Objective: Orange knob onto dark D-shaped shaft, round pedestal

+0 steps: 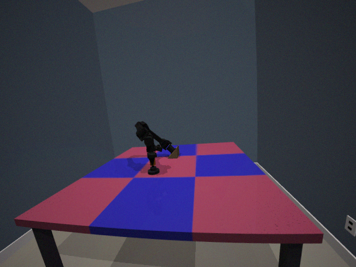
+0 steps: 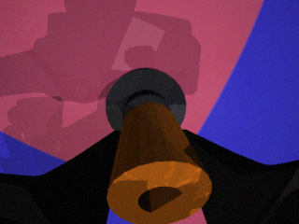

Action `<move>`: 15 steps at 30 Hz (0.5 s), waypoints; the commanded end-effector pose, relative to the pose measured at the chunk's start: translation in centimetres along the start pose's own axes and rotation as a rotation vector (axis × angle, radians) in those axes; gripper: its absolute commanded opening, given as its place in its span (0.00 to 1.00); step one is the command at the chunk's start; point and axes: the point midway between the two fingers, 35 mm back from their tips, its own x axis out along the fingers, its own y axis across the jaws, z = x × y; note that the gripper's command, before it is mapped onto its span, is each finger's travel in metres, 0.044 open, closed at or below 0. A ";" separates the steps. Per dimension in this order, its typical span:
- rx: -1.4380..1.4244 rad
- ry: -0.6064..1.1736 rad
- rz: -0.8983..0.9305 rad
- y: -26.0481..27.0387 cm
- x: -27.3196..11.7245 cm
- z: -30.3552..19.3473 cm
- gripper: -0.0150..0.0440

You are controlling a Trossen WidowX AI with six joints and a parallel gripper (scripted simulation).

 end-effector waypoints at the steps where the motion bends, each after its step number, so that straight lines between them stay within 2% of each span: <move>1: -0.006 0.004 -0.003 0.0 0.0 -0.1 0.25; 15: -0.006 0.004 -0.003 0.0 0.3 -0.1 0.25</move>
